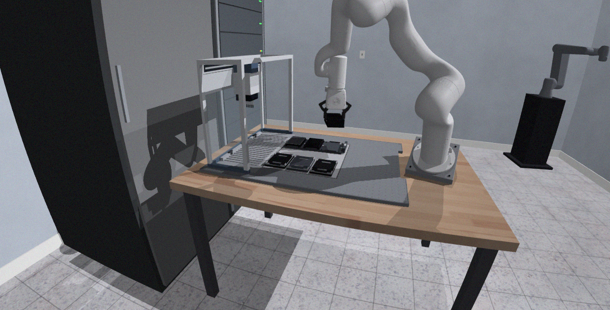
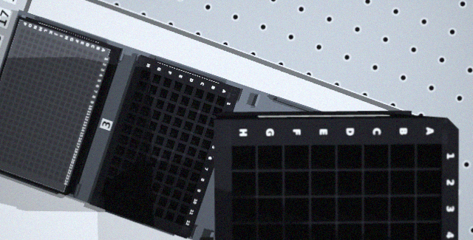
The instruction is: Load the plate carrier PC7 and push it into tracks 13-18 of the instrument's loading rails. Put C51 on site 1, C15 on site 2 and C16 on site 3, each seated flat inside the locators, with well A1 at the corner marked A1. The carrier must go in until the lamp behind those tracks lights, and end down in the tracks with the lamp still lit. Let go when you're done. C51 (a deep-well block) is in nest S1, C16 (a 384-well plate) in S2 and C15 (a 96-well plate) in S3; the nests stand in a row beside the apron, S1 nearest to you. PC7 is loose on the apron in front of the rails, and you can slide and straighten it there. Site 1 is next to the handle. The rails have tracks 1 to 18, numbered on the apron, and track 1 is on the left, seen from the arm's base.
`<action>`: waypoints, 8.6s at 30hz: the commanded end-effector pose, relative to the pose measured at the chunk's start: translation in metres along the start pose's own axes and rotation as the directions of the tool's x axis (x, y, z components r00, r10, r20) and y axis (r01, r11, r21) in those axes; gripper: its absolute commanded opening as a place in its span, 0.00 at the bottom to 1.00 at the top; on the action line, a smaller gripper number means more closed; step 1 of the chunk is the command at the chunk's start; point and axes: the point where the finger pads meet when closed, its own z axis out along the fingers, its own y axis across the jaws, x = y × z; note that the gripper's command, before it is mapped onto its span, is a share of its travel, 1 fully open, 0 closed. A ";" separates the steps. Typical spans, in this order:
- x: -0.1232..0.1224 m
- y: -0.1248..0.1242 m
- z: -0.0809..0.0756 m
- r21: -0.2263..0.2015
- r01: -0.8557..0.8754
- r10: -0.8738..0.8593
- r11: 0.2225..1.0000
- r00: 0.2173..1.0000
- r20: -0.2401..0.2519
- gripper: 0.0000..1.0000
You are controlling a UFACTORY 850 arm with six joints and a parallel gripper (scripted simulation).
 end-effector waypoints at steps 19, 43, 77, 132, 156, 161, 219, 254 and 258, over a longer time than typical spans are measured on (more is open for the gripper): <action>0.001 -0.001 -0.001 -0.025 -0.328 0.328 0.944 0.945 -0.004 0.00; 0.000 0.000 0.019 -0.025 -0.328 0.328 0.944 0.945 -0.004 0.00; 0.000 0.001 0.069 -0.025 -0.328 0.328 0.944 0.945 -0.003 0.00; 0.000 0.002 0.115 -0.025 -0.328 0.328 0.944 0.944 -0.003 0.00; 0.000 0.003 0.127 -0.025 -0.328 0.329 0.944 0.944 -0.003 0.00; 0.000 0.003 0.127 -0.025 -0.328 0.328 0.944 0.944 -0.003 0.00; 0.000 0.002 0.107 -0.025 -0.328 0.328 0.944 0.945 -0.003 1.00; 0.000 0.001 0.056 -0.025 -0.328 0.328 0.944 0.945 -0.003 1.00; 0.000 0.001 0.052 -0.025 -0.328 0.328 0.944 0.945 -0.003 1.00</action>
